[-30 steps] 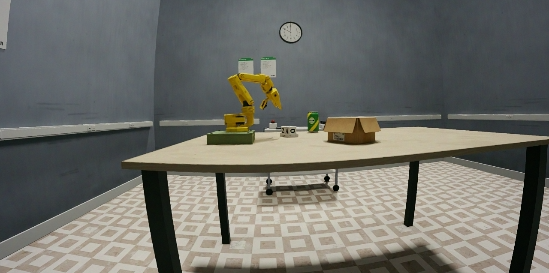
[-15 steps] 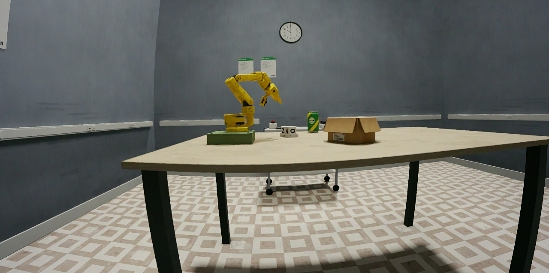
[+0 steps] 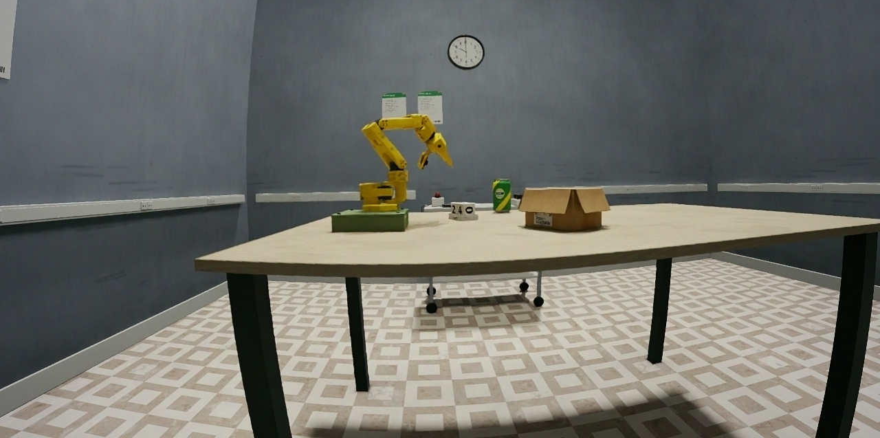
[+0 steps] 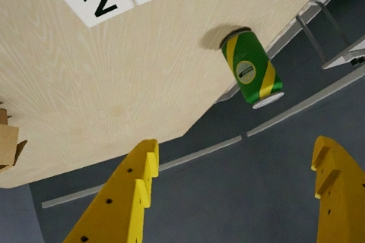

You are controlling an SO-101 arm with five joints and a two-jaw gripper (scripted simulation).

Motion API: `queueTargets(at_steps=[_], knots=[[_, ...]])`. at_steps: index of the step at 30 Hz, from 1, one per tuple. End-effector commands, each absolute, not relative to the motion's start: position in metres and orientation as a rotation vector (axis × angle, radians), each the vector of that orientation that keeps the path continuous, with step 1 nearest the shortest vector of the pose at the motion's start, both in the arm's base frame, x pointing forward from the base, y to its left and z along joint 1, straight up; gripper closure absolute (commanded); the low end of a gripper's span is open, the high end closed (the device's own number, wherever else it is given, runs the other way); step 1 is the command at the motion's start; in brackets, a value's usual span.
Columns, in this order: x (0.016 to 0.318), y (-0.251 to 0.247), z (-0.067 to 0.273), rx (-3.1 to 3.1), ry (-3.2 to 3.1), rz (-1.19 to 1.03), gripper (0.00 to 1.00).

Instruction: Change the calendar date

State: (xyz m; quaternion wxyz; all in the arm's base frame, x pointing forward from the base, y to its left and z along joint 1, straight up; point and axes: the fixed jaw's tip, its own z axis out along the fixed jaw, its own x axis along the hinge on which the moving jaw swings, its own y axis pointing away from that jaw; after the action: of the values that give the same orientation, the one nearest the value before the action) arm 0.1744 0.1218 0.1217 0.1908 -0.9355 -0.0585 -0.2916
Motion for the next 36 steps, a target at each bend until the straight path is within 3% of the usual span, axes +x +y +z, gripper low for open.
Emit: queueTargets(at_steps=[1,36], knots=[[0.177,0.12,0.124,-2.636,-0.03,-0.775,0.65],[0.207,0.121,0.128,-2.271,1.442,-0.309,0.65]])
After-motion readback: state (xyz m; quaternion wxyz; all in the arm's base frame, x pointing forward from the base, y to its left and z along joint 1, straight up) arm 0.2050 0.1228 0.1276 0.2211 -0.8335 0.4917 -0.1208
